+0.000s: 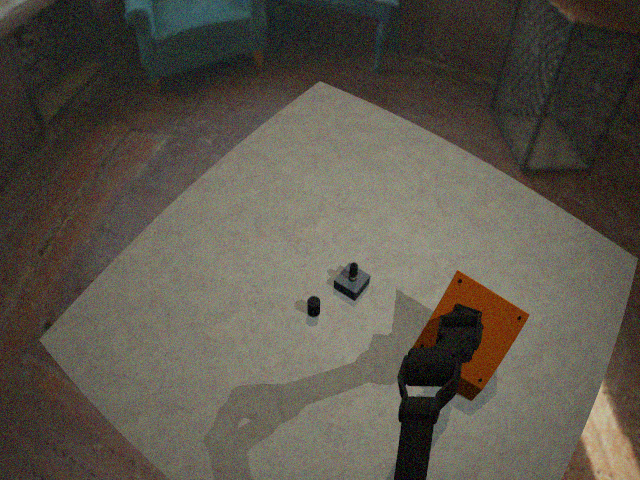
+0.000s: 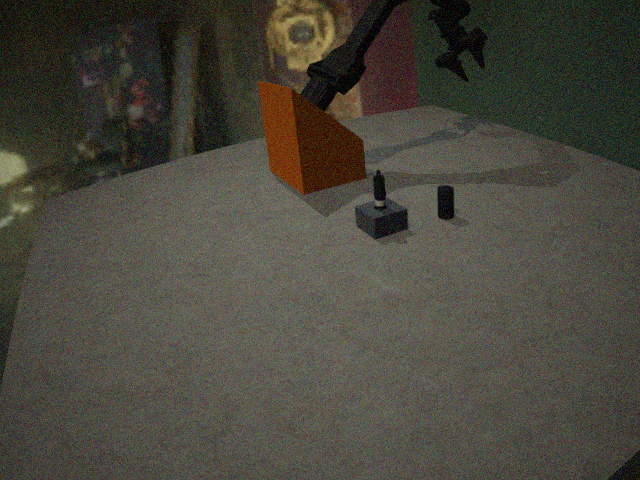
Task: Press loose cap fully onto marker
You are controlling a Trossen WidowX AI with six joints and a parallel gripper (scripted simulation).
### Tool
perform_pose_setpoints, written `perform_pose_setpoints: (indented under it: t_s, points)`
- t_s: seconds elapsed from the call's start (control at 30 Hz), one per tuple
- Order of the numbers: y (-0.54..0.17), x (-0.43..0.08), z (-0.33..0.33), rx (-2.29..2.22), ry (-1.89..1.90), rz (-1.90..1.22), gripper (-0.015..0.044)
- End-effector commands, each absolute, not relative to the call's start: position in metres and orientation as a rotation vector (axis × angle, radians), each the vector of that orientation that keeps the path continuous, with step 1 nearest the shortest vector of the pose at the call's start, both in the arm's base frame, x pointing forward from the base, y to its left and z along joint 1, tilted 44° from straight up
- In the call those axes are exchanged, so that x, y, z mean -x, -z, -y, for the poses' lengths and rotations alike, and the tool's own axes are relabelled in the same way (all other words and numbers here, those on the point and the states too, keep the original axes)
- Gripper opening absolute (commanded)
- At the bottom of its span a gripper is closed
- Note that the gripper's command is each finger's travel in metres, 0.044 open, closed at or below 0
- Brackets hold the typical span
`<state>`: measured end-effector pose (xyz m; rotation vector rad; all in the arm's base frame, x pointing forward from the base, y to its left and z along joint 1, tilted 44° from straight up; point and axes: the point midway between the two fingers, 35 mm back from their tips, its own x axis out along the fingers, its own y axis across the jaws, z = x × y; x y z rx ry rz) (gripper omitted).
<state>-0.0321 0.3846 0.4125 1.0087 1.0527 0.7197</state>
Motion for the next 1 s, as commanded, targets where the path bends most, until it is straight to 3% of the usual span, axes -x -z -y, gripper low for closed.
perform_pose_setpoints:
  t_s: [0.0,0.17,0.6,0.97]
  points:
    - [-0.412,0.031,-0.385,-1.006,-0.718,-1.052,0.0374]
    - [-0.383,-0.004,-0.395,-0.906,-0.656,-1.027,0.0246]
    - [-0.279,-0.146,-0.38,-0.772,-0.309,-1.126,0.0246]
    - [-0.181,-0.28,-0.28,-0.83,0.095,-1.308,0.0246]
